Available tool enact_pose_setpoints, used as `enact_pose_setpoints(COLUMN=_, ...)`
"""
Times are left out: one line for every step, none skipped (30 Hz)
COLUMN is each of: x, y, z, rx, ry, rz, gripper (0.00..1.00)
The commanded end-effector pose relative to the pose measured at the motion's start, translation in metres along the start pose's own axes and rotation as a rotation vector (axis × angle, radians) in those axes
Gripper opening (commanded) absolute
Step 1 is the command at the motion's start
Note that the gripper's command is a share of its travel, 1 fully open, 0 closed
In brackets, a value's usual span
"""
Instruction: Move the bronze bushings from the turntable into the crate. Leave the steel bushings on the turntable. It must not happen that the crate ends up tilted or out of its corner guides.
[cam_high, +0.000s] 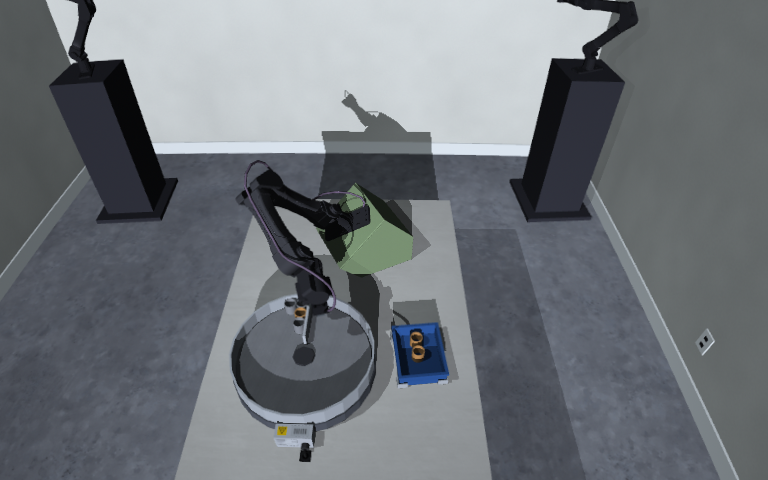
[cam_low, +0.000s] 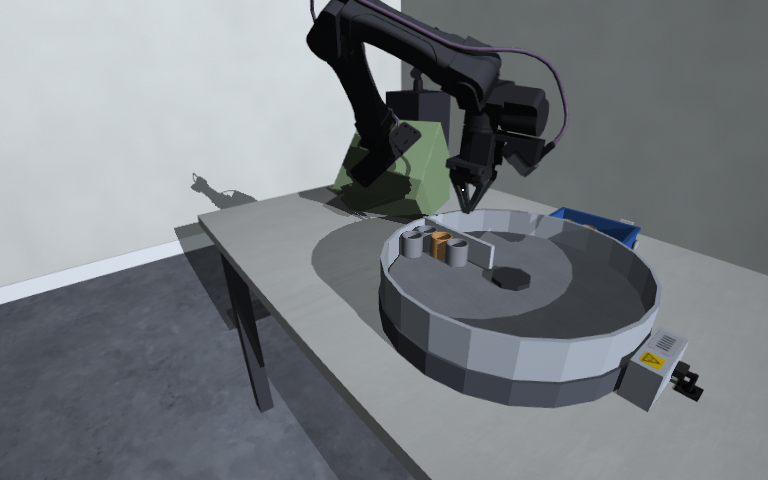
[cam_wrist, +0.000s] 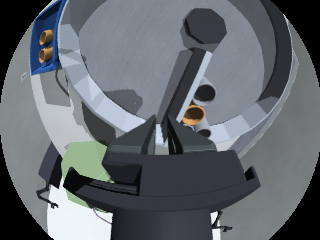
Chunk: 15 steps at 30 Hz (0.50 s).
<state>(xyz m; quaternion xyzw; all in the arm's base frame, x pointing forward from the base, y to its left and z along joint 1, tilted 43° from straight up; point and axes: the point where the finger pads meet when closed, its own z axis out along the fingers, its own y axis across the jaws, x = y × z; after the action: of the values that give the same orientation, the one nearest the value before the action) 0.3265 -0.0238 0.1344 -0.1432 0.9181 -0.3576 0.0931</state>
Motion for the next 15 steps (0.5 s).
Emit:
enact_pose_setpoints(x=0.008, y=-0.036, z=-0.006, rx=-0.018, ry=-0.093, rz=-0.092, gripper=0.15)
enact_pose_setpoints(x=0.012, y=-0.045, z=-0.005, rx=-0.018, ry=-0.093, rz=-0.092, gripper=0.15)
enact_pose_setpoints(x=0.015, y=-0.051, z=-0.005, rx=-0.017, ry=-0.094, rz=-0.092, gripper=0.15)
enact_pose_setpoints(x=0.018, y=-0.057, z=-0.004, rx=-0.016, ry=-0.094, rz=-0.092, gripper=0.15)
enact_pose_setpoints(x=0.02, y=-0.061, z=-0.004, rx=-0.015, ry=-0.094, rz=-0.092, gripper=0.15)
enact_pose_setpoints(x=0.02, y=-0.061, z=-0.004, rx=-0.015, ry=-0.094, rz=-0.092, gripper=0.15)
enact_pose_setpoints(x=0.02, y=-0.061, z=-0.004, rx=-0.015, ry=-0.094, rz=-0.092, gripper=0.15)
enact_pose_setpoints(x=0.02, y=-0.062, z=-0.005, rx=-0.015, ry=-0.099, rz=-0.097, gripper=0.15)
enact_pose_setpoints(x=0.022, y=-0.065, z=-0.004, rx=-0.014, ry=-0.095, rz=-0.093, gripper=0.15)
enact_pose_setpoints(x=0.023, y=-0.066, z=-0.004, rx=-0.014, ry=-0.094, rz=-0.092, gripper=0.15)
enact_pose_setpoints(x=0.023, y=-0.066, z=-0.004, rx=-0.014, ry=-0.096, rz=-0.094, gripper=0.15)
enact_pose_setpoints(x=0.021, y=-0.064, z=-0.006, rx=-0.015, ry=-0.103, rz=-0.101, gripper=0.15)
enact_pose_setpoints(x=0.02, y=-0.063, z=-0.007, rx=-0.015, ry=-0.108, rz=-0.106, gripper=0.15)
enact_pose_setpoints(x=0.018, y=-0.064, z=-0.009, rx=-0.013, ry=-0.114, rz=-0.101, gripper=0.15)
enact_pose_setpoints(x=0.017, y=-0.066, z=-0.011, rx=-0.011, ry=-0.119, rz=-0.096, gripper=0.15)
